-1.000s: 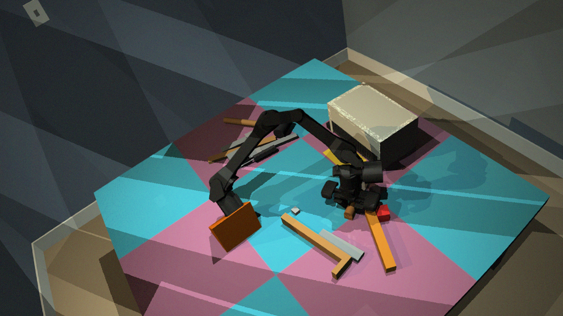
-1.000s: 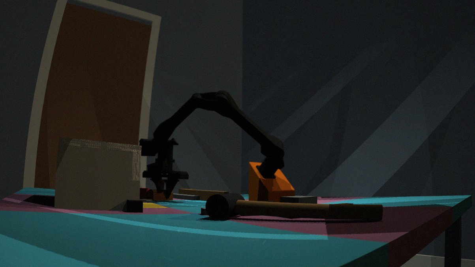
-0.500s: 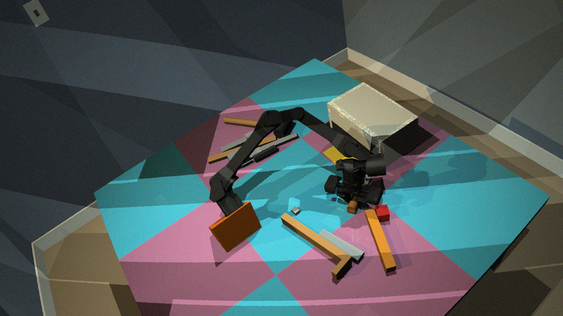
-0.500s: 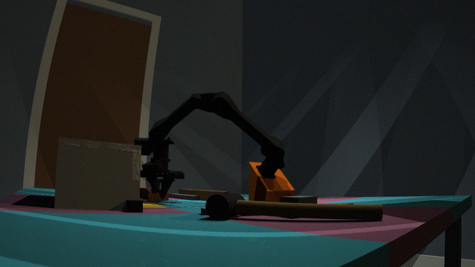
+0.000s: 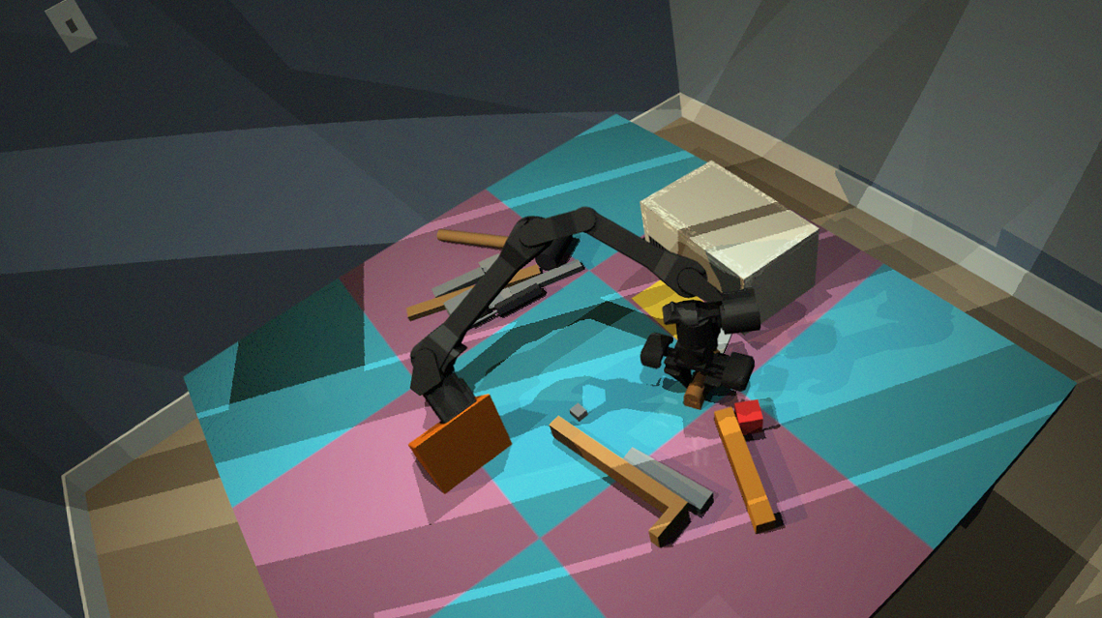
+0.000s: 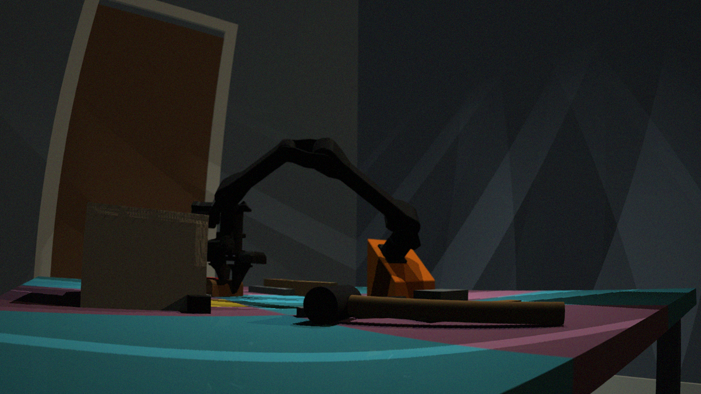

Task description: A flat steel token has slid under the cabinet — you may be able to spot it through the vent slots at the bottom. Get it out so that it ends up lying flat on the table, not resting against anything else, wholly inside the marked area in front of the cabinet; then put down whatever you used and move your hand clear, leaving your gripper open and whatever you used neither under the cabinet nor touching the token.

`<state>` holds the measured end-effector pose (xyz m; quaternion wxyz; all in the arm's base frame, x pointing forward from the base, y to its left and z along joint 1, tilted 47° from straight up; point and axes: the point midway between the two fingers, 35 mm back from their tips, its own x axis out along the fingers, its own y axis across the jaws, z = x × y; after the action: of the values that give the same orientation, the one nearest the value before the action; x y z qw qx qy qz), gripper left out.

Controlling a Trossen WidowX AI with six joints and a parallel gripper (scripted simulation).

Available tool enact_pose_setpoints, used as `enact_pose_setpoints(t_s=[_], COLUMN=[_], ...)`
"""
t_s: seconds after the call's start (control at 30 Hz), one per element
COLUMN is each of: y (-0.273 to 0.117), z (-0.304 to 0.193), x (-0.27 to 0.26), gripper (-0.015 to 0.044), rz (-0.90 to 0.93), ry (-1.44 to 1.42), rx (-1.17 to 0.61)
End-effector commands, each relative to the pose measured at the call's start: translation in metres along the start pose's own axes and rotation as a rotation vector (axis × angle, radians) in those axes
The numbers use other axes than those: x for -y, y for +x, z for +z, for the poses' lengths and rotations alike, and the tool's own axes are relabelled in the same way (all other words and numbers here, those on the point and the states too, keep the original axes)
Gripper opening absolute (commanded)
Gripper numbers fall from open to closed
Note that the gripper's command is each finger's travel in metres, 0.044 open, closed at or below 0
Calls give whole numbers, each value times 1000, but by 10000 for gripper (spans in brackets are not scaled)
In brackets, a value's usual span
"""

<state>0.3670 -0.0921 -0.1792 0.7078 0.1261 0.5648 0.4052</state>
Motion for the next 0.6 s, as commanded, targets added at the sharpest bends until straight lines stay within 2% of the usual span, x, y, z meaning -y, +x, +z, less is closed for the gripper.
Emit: enact_pose_setpoints(t_s=[0.0,0.57], y=[0,1], z=[8,14], x=[0,-8], gripper=[0,0], rz=[-1,0], ry=[-1,-1], rx=[2,2])
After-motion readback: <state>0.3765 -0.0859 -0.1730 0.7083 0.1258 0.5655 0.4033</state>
